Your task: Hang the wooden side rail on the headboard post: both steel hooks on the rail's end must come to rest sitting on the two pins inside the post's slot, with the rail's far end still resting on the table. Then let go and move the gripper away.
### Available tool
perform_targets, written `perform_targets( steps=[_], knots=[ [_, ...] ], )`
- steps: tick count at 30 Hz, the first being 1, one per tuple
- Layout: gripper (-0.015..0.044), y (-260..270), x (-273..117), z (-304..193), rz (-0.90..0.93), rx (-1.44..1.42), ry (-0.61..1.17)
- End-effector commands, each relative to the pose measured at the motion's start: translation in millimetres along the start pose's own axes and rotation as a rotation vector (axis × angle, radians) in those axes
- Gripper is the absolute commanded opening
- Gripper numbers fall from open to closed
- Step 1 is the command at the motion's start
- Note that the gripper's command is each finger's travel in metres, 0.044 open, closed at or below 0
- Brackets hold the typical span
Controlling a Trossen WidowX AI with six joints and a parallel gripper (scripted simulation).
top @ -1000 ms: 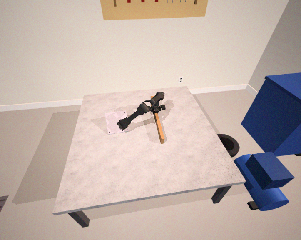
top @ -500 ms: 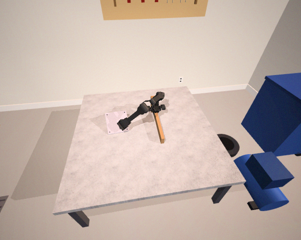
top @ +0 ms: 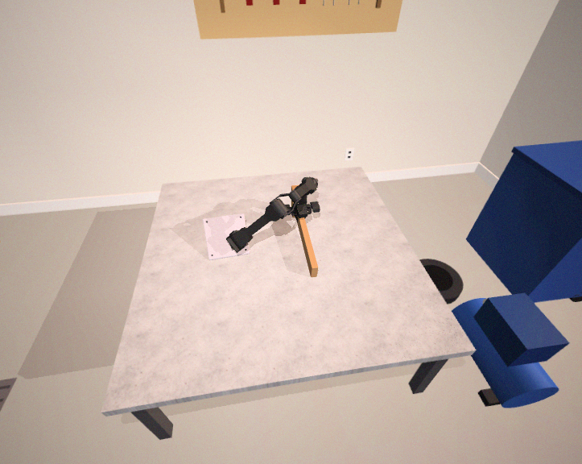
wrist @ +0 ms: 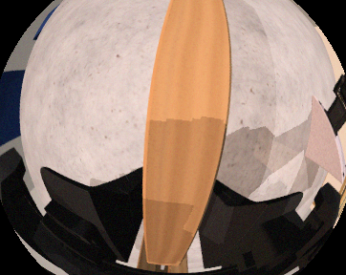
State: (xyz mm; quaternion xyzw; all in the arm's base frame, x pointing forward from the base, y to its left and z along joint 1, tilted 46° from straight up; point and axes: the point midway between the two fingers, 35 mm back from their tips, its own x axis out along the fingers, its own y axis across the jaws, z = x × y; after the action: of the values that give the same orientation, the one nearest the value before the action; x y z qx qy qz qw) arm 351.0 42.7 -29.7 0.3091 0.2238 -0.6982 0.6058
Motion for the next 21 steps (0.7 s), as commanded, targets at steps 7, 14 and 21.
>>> perform_targets(
  steps=[7,14,21],
  knots=[
    [0.0000,0.4,-2.3,-4.1,0.007,-0.001,0.005],
    [0.0000,0.9,-2.9,-4.6,0.007,-0.001,0.005],
    [0.0000,0.9,-3.5,-5.3,0.007,-0.001,0.005]
  ],
)
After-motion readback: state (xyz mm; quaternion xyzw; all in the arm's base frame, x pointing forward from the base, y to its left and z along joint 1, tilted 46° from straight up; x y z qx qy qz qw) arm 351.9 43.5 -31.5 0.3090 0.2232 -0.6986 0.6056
